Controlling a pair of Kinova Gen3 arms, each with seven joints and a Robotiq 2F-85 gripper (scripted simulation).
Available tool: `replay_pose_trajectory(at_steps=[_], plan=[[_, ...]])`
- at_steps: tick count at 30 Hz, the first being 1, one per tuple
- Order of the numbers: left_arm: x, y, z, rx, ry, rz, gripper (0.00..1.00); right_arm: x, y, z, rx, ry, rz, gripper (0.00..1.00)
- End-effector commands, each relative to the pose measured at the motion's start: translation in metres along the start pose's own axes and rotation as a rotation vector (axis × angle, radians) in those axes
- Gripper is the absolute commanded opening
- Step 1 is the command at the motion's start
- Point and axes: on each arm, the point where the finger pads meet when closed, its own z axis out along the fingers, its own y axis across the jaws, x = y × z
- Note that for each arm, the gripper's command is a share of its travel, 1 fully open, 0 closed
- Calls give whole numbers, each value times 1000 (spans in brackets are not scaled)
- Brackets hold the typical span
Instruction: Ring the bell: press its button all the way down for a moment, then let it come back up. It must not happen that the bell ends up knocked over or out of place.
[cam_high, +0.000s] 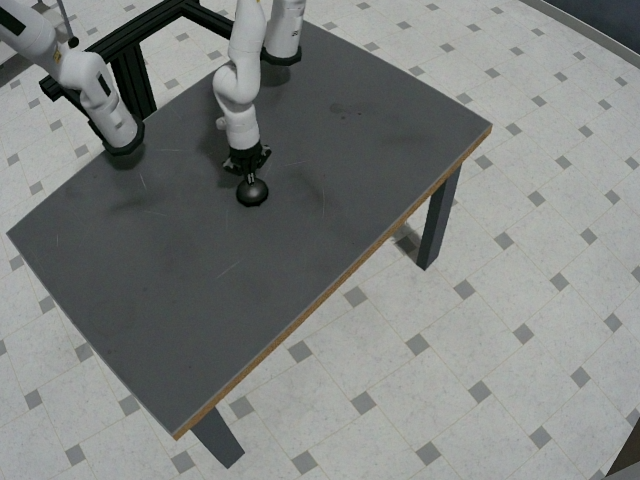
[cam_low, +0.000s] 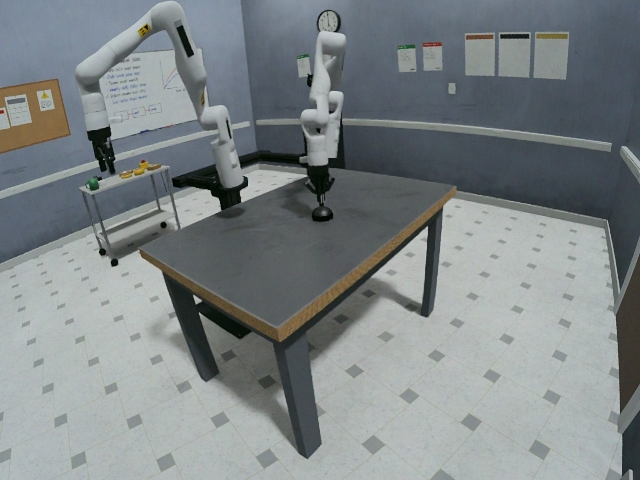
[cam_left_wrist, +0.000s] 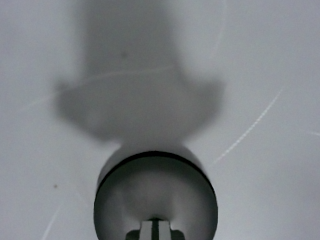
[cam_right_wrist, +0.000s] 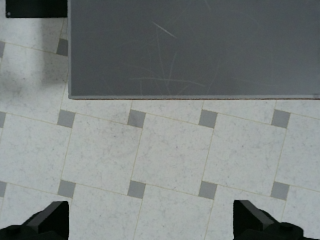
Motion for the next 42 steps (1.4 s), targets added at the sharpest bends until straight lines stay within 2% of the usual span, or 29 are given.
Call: replay_pose_trajectory(at_steps=[1, 20, 29, 42], plan=[[-1, 0, -1, 1, -1, 0, 101, 0, 0, -1, 0, -2, 0, 1000], [-1, 0, -5, 1, -1, 0, 101, 0, 0, -1, 0, -2, 0, 1000], [-1, 0, -19, 1, -1, 0, 101, 0, 0, -1, 0, -2, 0, 1000], [0, 0, -55, 1, -1, 0, 101, 0, 0, -1, 0, -2, 0, 1000]])
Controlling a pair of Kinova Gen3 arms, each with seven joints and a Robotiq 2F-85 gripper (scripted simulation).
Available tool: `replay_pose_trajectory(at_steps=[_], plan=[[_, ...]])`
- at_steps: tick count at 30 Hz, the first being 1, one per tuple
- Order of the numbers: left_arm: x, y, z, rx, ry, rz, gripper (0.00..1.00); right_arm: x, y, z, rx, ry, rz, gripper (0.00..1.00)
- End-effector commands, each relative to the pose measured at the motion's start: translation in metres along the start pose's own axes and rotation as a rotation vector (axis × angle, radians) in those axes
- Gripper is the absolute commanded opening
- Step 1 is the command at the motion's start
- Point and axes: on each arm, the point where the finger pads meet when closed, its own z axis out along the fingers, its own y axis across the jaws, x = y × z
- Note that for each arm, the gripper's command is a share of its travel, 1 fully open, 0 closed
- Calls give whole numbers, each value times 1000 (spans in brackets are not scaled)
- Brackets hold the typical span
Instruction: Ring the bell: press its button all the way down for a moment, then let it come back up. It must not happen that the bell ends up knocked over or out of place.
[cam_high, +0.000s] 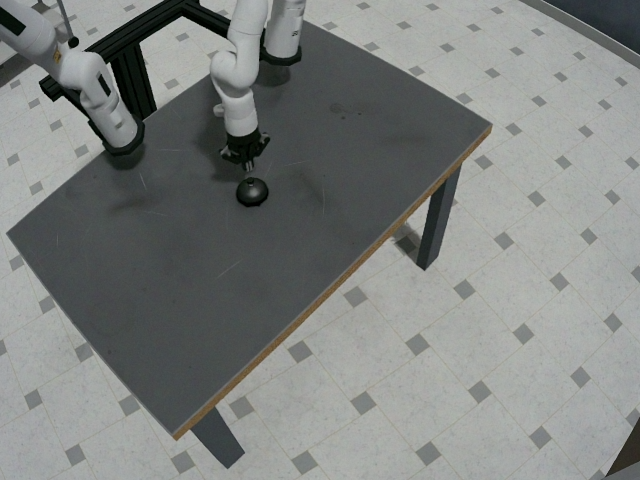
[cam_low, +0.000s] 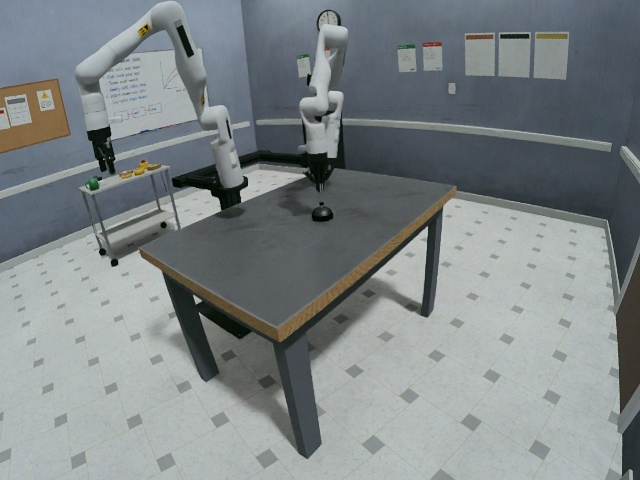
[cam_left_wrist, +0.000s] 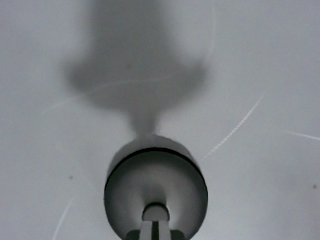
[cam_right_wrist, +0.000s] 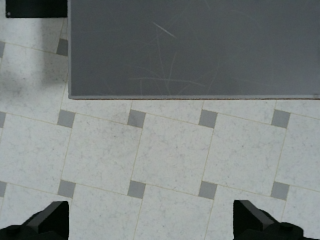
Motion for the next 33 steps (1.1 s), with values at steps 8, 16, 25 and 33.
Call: replay_pose_trajectory(at_steps=[8, 16, 25, 33], plan=[[0, 0, -21, 1, -1, 0, 101, 0, 0, -1, 0, -2, 0, 1000], [0, 0, -26, 1, -1, 0, 101, 0, 0, -1, 0, -2, 0, 1000], [0, 0, -26, 1, -1, 0, 101, 0, 0, -1, 0, -2, 0, 1000], [0, 0, -26, 1, -1, 0, 101, 0, 0, -1, 0, -2, 0, 1000]])
